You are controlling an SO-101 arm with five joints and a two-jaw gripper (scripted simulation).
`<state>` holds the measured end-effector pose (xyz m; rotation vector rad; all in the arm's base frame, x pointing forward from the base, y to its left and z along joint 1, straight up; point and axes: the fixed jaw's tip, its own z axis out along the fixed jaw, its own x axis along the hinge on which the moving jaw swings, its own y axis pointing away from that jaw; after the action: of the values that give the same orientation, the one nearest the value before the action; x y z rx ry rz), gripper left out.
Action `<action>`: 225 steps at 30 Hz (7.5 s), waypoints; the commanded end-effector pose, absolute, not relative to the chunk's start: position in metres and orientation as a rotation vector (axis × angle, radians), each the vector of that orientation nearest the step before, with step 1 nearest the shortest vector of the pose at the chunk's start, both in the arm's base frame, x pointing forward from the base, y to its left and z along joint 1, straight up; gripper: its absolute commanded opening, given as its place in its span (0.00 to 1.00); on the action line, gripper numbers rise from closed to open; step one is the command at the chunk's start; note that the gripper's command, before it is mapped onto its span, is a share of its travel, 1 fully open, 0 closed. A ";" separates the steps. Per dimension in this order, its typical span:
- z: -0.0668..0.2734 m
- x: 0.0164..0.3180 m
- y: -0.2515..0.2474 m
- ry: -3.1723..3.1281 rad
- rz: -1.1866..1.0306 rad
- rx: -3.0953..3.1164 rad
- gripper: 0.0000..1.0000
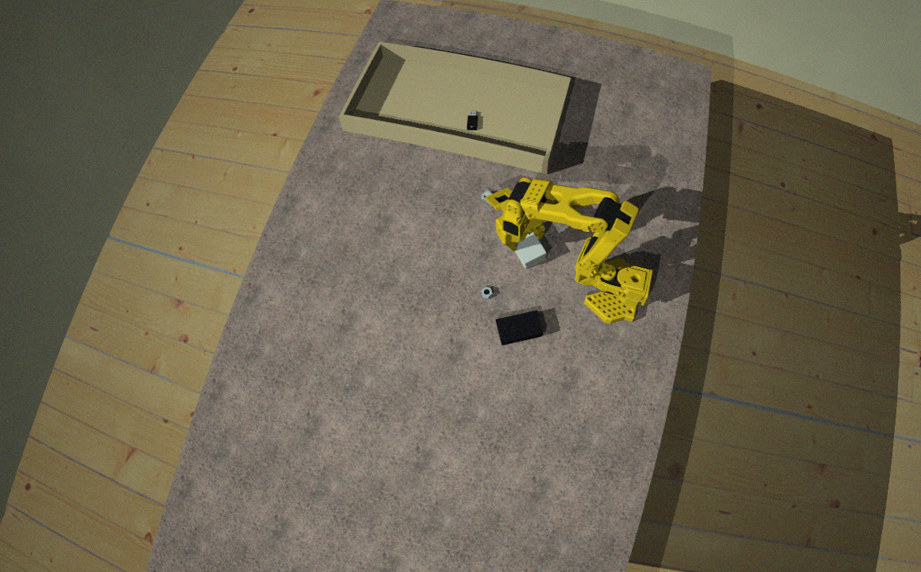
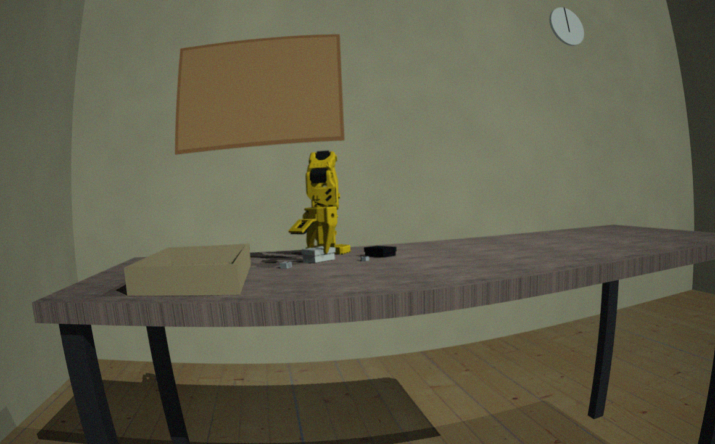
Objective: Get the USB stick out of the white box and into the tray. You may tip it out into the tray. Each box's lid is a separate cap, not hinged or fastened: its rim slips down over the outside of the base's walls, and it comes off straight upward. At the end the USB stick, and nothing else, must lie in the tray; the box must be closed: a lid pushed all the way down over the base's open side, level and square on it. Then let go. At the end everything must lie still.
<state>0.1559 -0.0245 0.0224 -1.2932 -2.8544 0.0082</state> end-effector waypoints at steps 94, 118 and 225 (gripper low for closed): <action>0.067 0.156 -0.022 -2.863 0.000 -1.295 0.29; 0.075 0.160 -0.023 -2.863 0.000 -1.295 0.29; 0.069 0.158 -0.023 -2.863 0.000 -1.295 0.29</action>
<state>0.1549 -0.0230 0.0662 -1.2779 -2.8361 0.0131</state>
